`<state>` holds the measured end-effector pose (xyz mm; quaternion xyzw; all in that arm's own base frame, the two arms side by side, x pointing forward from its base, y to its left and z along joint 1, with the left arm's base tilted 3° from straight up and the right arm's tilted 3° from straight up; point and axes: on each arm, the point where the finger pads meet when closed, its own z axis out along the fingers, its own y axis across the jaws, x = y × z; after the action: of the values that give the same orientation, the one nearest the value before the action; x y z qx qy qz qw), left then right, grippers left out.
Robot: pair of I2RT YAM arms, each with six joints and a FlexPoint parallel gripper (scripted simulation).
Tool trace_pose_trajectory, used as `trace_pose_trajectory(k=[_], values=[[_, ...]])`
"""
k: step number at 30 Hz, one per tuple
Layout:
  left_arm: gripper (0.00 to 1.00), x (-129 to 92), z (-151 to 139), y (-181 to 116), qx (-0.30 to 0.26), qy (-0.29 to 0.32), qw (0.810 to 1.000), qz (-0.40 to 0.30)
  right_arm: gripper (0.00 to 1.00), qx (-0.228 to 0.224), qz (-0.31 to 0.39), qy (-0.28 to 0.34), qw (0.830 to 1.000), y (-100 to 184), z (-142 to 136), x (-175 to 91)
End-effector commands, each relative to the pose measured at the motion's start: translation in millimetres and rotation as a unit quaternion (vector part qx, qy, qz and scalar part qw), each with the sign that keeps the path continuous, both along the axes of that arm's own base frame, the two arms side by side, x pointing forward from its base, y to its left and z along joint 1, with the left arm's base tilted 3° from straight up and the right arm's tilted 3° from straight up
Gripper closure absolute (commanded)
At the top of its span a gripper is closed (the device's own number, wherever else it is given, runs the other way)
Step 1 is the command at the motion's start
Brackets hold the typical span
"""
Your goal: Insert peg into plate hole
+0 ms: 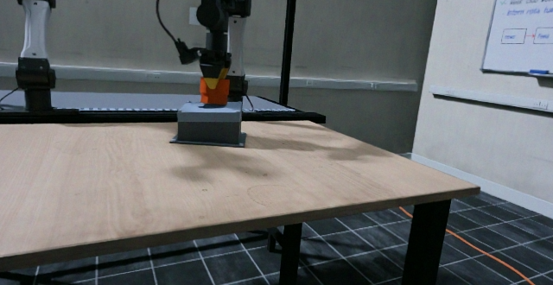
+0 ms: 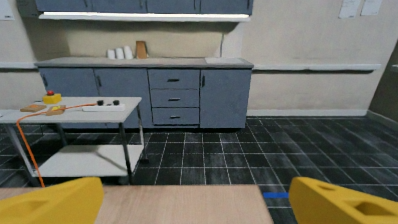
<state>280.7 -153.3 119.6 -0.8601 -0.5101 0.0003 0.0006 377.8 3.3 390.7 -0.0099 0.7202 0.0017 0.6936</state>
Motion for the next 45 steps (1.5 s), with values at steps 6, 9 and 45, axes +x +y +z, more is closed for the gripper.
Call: trace_pose_trajectory(k=[6,9,45], values=[[0.97,2.6,5.1,-0.2,-0.005,-0.009,1.000,0.002,0.00,-0.001,0.002,-0.011,1.000,1.0,8.4,-1.8],[0.97,2.6,5.1,-0.2,-0.005,-0.009,1.000,0.002,0.00,-0.001,0.002,-0.011,1.000,1.0,8.4,-1.8],[0.67,10.0,12.4,-4.1,-0.016,-0.027,0.999,0.003,0.00,-0.055,0.380,0.164,0.909,184.3,-86.1,-184.9]])
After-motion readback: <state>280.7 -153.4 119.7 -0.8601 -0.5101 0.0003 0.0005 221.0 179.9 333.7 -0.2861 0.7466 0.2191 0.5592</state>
